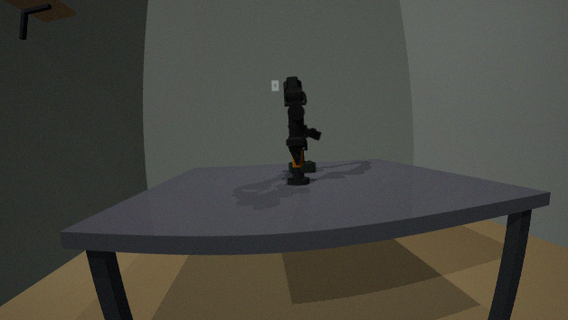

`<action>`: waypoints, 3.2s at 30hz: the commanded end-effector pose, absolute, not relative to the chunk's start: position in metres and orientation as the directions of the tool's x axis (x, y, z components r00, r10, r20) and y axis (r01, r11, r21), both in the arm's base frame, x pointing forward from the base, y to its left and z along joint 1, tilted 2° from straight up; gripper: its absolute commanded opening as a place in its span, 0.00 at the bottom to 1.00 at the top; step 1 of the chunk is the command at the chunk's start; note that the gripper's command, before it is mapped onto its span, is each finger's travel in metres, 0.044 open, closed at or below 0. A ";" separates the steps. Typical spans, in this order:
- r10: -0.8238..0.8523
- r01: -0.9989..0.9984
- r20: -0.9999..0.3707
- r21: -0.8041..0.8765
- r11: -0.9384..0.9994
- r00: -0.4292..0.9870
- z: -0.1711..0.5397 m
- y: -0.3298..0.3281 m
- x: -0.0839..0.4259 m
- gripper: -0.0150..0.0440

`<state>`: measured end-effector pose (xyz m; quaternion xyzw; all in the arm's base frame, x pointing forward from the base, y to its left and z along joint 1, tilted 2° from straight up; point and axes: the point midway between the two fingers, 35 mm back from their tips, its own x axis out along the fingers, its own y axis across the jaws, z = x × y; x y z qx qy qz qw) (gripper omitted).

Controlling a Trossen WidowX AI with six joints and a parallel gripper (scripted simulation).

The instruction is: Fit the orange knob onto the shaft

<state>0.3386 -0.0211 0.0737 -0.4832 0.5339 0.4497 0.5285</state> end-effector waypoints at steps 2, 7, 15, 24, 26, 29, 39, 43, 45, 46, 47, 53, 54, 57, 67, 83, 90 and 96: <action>-0.045 -1.000 -0.999 -0.030 -0.002 0.030 0.075 -0.022 0.342 0.25; -0.045 -1.000 -0.999 -0.030 -0.002 0.030 0.072 -0.022 0.342 0.25; -0.045 -1.000 -0.999 -0.030 -0.002 0.030 0.071 -0.022 0.340 0.25; -0.045 -1.000 -0.999 -0.030 -0.002 0.030 0.069 -0.022 0.338 0.25; -0.045 -1.000 -0.999 -0.030 -0.002 0.030 0.069 -0.022 0.338 0.25; -0.045 -1.000 -0.999 -0.030 -0.002 0.030 0.068 -0.022 0.338 0.25; -0.045 -1.000 -0.999 -0.030 0.001 0.030 0.067 -0.022 0.339 0.25; -0.045 -1.000 -0.999 -0.030 -0.004 0.030 0.067 -0.022 0.339 0.25; -0.045 -0.999 -0.999 -0.029 -0.022 0.030 0.066 -0.022 0.339 0.25; -0.045 -0.999 -0.999 -0.028 -0.033 0.030 0.065 -0.022 0.339 0.25; -0.045 -0.999 -0.999 -0.028 -0.038 0.030 0.063 -0.022 0.340 0.25; -0.045 -1.000 -0.999 -0.030 -0.002 0.030 0.060 -0.022 0.339 0.25; -0.045 -1.000 -0.999 -0.030 0.005 0.030 0.060 -0.022 0.339 0.25; -0.045 -0.999 -0.999 -0.031 0.026 0.030 0.058 -0.022 0.338 0.25; -0.045 -0.998 -0.999 -0.032 0.050 0.030 0.052 -0.022 0.338 0.25; -0.041 -0.998 -0.999 -0.034 0.050 0.032 0.054 -0.022 0.338 0.57; -0.041 -0.998 -0.999 -0.034 0.050 0.032 0.054 -0.022 0.338 0.88; -0.041 -0.998 -0.999 -0.034 0.050 0.032 0.054 -0.022 0.338 1.00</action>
